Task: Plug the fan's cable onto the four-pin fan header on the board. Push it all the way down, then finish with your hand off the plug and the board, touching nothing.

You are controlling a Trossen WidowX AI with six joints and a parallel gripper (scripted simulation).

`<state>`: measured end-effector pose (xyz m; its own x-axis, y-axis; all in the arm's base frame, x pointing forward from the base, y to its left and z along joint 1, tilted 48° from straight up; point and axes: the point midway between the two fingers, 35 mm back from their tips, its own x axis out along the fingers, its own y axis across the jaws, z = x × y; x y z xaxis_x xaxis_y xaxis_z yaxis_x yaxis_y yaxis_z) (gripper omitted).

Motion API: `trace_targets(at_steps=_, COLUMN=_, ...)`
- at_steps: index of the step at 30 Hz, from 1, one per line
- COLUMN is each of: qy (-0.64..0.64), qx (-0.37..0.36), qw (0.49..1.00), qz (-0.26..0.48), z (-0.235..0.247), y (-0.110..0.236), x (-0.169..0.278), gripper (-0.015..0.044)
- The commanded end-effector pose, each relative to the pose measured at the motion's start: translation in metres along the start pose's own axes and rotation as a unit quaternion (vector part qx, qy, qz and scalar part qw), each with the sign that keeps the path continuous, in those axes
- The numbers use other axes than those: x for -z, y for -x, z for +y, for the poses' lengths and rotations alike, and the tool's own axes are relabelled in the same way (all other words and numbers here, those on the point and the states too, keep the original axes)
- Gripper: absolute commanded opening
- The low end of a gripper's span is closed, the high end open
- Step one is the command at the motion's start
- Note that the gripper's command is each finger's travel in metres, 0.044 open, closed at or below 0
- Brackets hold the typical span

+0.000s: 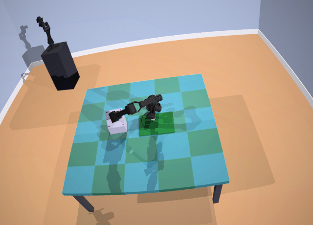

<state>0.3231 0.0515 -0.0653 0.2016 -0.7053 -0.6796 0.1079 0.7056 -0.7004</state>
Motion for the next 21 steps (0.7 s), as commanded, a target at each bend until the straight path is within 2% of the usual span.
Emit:
trace_targets(at_steps=1, qy=0.002, qx=0.002, qw=1.0, qz=-0.001, z=-0.0005, y=-0.0013, x=-0.0001, gripper=0.0)
trace_targets(at_steps=21, qy=0.002, qx=0.002, qw=1.0, qz=-0.001, z=-0.0006, y=-0.0081, x=-0.0003, gripper=0.0)
